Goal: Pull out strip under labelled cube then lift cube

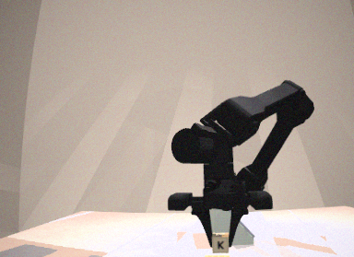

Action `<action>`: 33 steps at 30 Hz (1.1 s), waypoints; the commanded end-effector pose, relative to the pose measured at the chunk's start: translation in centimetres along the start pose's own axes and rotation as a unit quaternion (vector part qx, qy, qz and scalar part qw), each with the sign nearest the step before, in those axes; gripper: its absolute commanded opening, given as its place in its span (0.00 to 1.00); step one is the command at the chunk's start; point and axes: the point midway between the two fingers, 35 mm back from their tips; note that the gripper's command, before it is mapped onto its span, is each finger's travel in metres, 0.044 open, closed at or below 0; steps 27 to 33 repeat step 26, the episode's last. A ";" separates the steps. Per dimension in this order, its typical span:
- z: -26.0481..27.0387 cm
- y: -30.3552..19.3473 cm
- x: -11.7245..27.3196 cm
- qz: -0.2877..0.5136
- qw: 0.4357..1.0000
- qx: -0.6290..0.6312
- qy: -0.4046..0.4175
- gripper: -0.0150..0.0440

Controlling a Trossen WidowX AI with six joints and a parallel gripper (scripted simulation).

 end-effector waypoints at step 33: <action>0.0 -0.1 3.4 -0.005 1.000 0.003 -0.003 0.25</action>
Point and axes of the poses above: the point midway between the two fingers, 35 mm back from their tips, its own x axis back along the fingers, its own z axis across the jaws, y = z × x, and after that the axes turned 15 degrees about -x, right-handed
